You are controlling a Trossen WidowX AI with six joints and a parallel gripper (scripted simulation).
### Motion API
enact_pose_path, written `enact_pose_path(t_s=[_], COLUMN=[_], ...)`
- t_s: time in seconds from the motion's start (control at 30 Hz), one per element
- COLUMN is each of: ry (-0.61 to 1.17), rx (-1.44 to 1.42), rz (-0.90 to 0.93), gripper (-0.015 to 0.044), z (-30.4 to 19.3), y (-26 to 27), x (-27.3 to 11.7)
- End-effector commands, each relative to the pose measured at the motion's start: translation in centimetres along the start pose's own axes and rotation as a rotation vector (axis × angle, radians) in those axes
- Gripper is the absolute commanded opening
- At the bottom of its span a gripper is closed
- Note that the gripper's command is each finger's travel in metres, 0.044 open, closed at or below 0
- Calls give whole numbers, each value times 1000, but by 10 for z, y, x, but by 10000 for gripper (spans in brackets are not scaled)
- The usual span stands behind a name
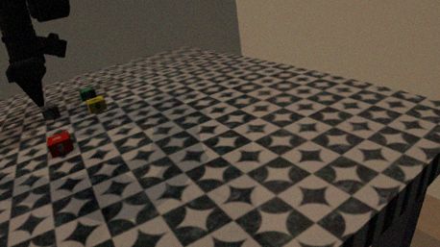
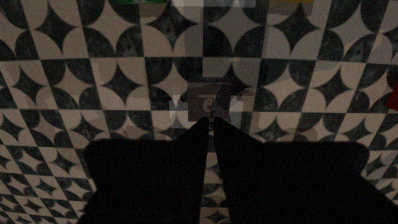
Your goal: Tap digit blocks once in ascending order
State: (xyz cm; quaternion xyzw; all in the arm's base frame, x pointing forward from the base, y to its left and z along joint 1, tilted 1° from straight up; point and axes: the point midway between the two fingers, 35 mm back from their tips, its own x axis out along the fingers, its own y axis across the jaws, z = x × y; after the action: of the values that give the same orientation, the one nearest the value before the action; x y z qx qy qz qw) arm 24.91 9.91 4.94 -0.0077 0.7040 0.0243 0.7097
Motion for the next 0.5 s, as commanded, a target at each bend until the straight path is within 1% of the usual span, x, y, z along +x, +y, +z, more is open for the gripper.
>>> enact_pose_path(t_s=[0.0, 0.07, 0.17, 0.27, 0.4, 0.47], ry=[-16, -16, -16, -16, -15, -14], rx=[0, 0, 0, 0, 0, 0], rz=[5, 5, 6, 9, 14, 14], gripper=[20, 20, 99, 178, 282, 335], z=[3, 3, 5, 5, -8, -12], y=[1, 1, 19, 57, 104, 112], x=[-18, -18, -31, -59, -94, -100])
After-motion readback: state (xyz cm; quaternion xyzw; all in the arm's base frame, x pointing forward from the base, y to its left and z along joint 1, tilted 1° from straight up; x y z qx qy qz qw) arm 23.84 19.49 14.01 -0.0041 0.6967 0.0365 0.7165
